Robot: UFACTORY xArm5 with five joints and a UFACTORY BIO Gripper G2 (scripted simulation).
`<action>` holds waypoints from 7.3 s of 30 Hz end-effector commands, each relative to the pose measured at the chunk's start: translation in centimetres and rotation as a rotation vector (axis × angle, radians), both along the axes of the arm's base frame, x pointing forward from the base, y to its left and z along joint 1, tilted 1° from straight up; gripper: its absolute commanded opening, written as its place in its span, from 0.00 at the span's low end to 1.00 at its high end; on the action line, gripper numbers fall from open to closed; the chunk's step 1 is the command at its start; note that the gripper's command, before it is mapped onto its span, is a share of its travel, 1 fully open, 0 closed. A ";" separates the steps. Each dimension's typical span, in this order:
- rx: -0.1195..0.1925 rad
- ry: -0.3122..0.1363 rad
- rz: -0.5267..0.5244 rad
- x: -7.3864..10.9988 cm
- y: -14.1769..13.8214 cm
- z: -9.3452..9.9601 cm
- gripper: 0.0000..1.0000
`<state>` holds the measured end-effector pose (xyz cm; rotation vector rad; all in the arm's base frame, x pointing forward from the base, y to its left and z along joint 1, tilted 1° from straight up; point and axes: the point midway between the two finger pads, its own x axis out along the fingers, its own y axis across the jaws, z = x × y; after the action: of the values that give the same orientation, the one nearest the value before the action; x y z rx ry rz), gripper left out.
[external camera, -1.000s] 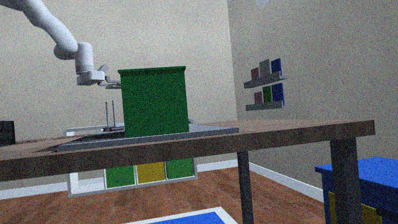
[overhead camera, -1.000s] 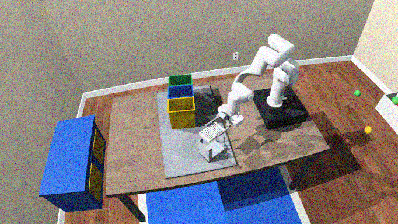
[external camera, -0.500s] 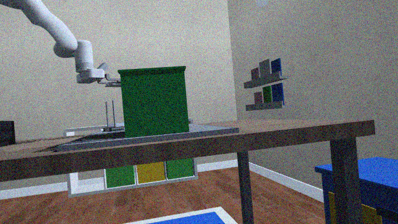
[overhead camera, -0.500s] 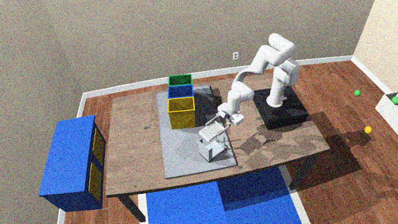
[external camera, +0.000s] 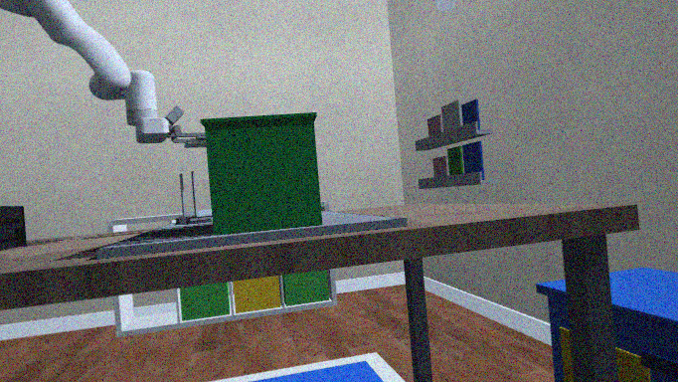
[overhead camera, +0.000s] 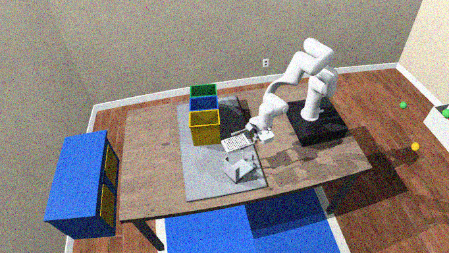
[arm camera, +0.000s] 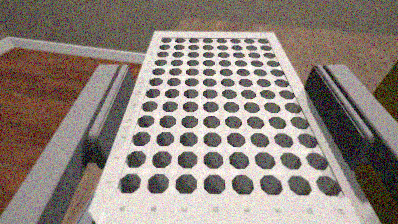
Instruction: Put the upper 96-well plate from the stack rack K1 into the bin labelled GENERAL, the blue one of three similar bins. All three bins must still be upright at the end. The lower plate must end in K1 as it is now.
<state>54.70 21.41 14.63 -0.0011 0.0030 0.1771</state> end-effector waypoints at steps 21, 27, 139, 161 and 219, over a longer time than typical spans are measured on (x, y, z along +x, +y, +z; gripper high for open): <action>0.010 0.002 -0.316 2.1 -7.3 -0.3 0.00; 0.009 0.002 -0.316 2.4 -8.6 -0.3 0.00; 0.008 0.002 -0.316 10.7 -39.6 -1.9 0.00; 0.008 0.002 -0.316 10.7 -39.5 -1.9 0.00; 0.008 0.002 -0.316 10.7 -39.4 -5.2 0.18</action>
<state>65.29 -18.01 9.30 0.0021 0.0087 -0.1387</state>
